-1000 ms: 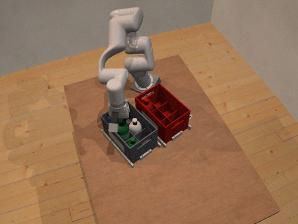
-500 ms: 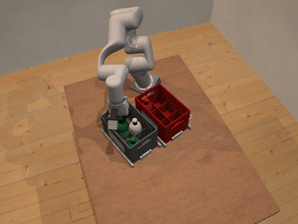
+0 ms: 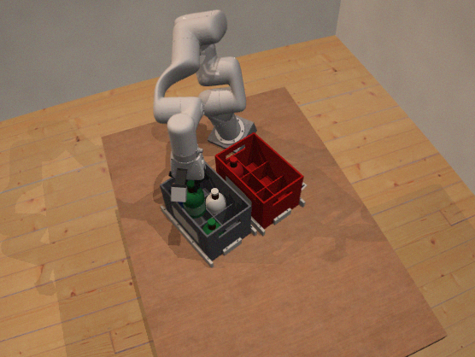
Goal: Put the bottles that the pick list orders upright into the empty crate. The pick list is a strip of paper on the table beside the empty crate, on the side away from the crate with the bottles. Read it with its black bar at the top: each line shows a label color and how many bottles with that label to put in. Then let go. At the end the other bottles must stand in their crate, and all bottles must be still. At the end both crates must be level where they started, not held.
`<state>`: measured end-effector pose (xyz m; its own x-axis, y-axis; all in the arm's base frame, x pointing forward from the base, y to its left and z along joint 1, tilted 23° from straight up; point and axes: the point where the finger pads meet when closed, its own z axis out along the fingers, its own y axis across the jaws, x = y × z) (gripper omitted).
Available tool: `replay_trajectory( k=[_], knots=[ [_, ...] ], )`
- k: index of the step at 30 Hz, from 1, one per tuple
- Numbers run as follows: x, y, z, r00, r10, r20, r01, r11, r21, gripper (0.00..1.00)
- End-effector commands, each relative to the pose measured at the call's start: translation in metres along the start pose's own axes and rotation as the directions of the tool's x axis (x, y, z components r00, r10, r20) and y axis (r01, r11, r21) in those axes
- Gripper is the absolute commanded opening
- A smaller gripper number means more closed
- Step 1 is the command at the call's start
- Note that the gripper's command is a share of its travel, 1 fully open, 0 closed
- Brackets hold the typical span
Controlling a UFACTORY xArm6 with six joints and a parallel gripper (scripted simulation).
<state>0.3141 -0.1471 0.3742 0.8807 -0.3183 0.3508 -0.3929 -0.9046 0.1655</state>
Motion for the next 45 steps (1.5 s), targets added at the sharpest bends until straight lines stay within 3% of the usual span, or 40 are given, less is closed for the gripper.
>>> replay_trajectory(
  k=[1,45],
  knots=[
    [0.001,0.0,-0.005,1.0,0.001,-0.004,-0.001,1.0,0.0,0.0],
    [0.001,0.0,-0.068,1.0,0.001,-0.004,-0.001,1.0,0.0,0.0]
  ],
)
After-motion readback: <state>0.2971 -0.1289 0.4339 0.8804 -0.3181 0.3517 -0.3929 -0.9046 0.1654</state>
